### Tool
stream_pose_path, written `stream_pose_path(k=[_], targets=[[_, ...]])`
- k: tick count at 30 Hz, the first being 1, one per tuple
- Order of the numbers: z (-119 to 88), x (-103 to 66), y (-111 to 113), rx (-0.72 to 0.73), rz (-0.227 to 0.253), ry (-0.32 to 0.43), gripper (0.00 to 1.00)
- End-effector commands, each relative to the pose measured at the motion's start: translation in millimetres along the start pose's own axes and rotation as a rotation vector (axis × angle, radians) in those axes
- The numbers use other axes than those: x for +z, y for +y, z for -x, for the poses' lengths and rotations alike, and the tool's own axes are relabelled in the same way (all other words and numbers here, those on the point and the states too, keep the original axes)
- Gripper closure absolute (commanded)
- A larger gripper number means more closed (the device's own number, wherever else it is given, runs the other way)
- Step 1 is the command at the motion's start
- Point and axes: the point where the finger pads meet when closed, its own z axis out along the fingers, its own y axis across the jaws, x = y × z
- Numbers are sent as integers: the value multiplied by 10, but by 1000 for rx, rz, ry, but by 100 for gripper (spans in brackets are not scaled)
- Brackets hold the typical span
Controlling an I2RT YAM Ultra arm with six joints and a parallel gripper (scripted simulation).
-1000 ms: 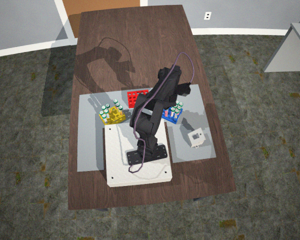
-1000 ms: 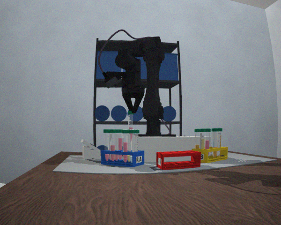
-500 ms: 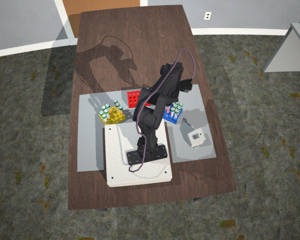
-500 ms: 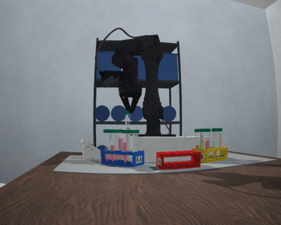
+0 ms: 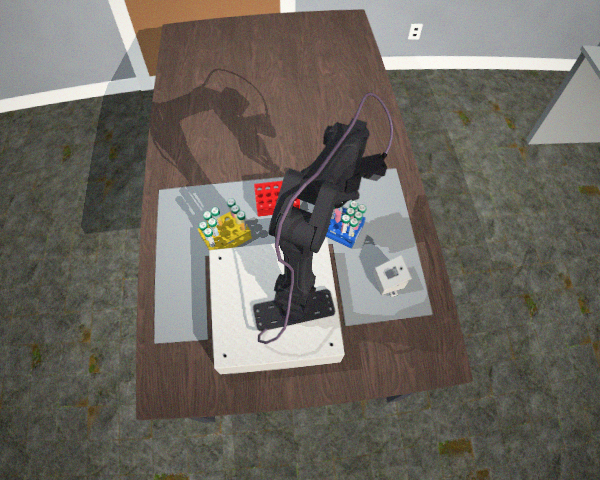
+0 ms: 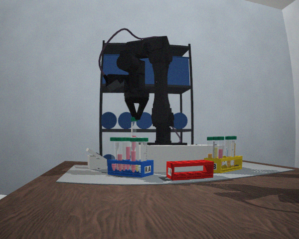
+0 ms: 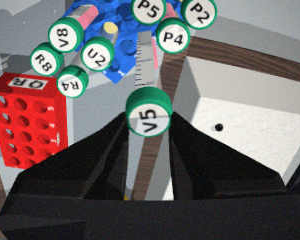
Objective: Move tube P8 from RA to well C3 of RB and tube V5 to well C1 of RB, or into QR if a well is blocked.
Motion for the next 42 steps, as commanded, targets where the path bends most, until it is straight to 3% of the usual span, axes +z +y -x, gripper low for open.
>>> stream_pose_path(k=[1, 33, 42], targets=[[41, -51, 33, 1, 11, -11, 100], [16, -55, 70, -2, 3, -7, 100], [43, -24, 84, 1, 20, -21, 100]])
